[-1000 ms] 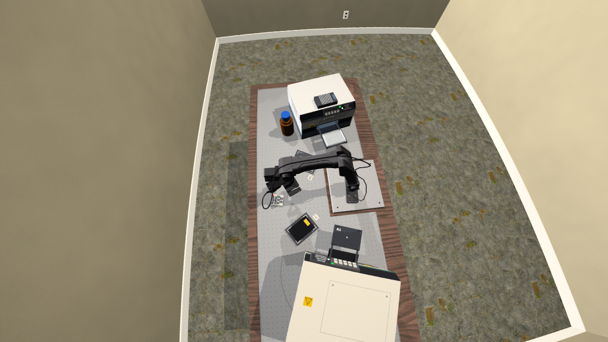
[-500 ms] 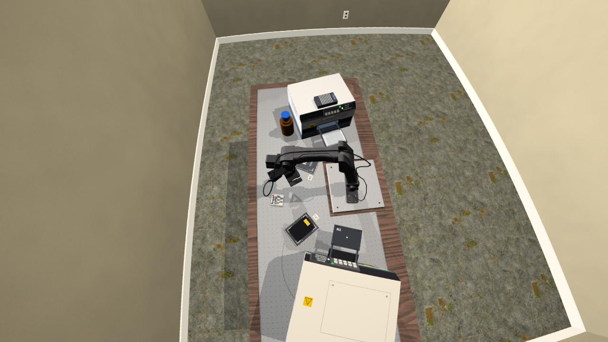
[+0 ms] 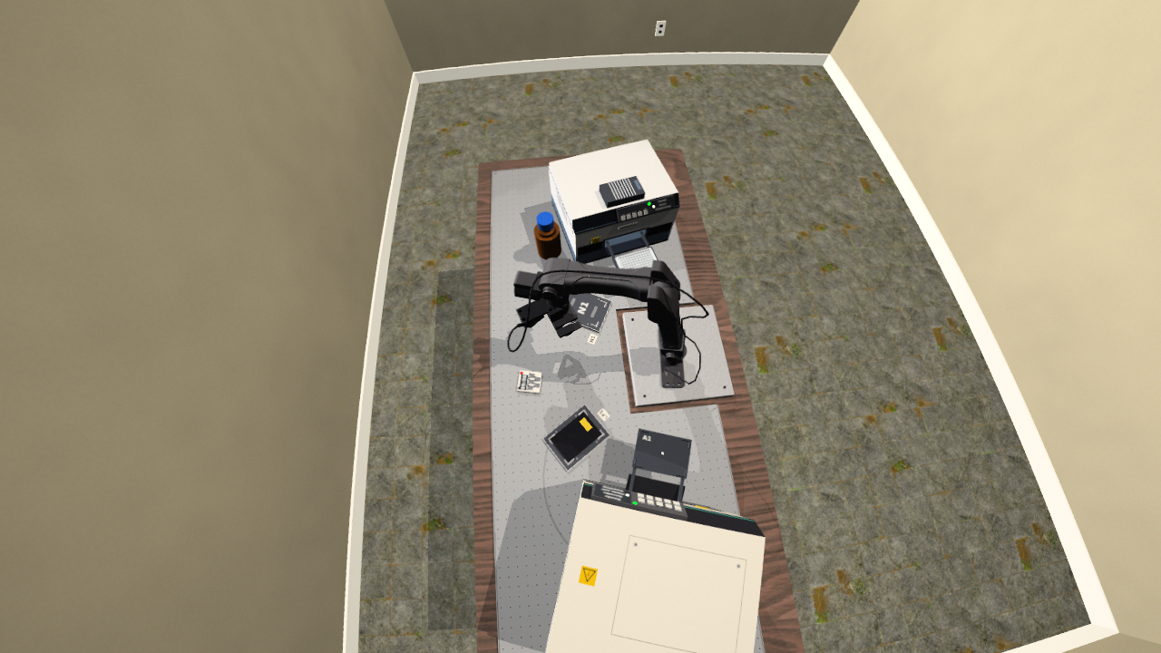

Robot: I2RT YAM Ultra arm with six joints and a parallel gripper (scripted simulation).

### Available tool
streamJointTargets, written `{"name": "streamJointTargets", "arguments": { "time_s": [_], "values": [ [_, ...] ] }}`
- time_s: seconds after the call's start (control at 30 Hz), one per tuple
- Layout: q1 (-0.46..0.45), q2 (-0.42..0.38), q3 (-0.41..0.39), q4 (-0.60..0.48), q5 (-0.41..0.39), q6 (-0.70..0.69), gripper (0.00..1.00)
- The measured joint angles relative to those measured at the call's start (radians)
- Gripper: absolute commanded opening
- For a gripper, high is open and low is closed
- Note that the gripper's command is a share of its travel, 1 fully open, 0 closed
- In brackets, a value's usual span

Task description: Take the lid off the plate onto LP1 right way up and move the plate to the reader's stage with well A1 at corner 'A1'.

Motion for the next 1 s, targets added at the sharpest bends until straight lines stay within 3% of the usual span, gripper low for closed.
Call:
{"name": "streamJointTargets", "arguments": {
  "time_s": [1.0],
  "values": [
    [-0.309,-0.047,-0.019,-0.023,0.000,-0.243,1.00]
  ]
}}
